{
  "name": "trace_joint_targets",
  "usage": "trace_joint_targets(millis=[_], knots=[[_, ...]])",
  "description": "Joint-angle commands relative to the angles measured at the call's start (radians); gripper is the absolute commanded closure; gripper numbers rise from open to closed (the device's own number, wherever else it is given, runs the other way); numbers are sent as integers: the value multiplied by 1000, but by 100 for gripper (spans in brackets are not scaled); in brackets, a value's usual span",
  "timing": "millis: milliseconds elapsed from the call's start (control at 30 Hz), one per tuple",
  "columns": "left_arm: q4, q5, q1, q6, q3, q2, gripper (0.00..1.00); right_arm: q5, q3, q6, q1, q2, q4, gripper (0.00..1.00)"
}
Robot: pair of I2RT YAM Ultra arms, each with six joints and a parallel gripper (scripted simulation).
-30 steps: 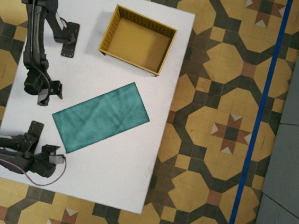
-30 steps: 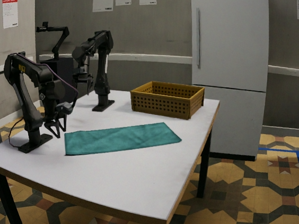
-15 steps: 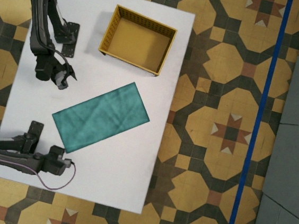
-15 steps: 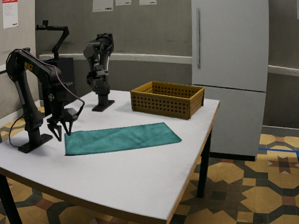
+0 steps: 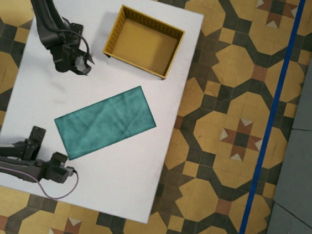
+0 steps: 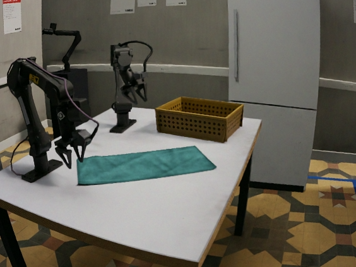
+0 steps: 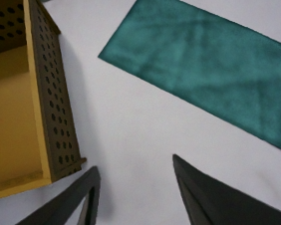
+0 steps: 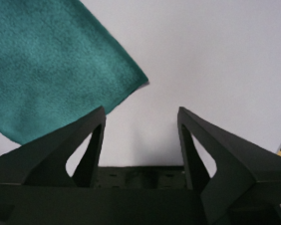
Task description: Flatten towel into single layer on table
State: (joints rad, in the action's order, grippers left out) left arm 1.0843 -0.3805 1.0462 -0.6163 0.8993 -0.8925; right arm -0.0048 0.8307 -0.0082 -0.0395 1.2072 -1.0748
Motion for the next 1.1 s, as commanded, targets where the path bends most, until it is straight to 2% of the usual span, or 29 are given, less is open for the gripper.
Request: trace_joint_targets(millis=[0, 67, 133, 233, 367, 400, 500, 533, 567, 733, 867, 1067], knots=[[38, -4, -110, -5, -21, 40, 36, 12, 43, 10, 6, -19, -1, 36], [38, 3, -195, 12, -13, 50, 36, 12, 43, 9, 6, -19, -1, 36], [38, 3, -195, 12, -13, 50, 36, 12, 43, 9, 6, -19, -1, 36], [-1, 25, -341, 65, -14, 57, 36, 12, 43, 9, 6, -19, -1, 36], [-58, 108, -567, 264, -40, 77, 36, 12, 43, 9, 6, -19, -1, 36], [-73, 124, -623, 315, -17, 80, 36, 12, 43, 9, 6, -19, -1, 36], [-121, 207, -805, 463, -5, 35, 36, 12, 43, 9, 6, -19, -1, 36], [-136, 237, -862, 510, -3, 26, 36, 12, -28, 8, 6, 13, 45, 85], [-146, 268, -908, 547, 0, 17, 36, 12, -56, 8, 6, 17, 74, 85], [-141, 357, -967, 602, 10, 2, 36, 12, -136, 8, 6, 39, 174, 85], [-132, 376, -979, 614, 13, 8, 36, 11, -93, 9, 6, 5, 178, 85], [-131, 383, -979, 617, 14, 8, 36, 12, -95, 8, 6, 38, 187, 85]])
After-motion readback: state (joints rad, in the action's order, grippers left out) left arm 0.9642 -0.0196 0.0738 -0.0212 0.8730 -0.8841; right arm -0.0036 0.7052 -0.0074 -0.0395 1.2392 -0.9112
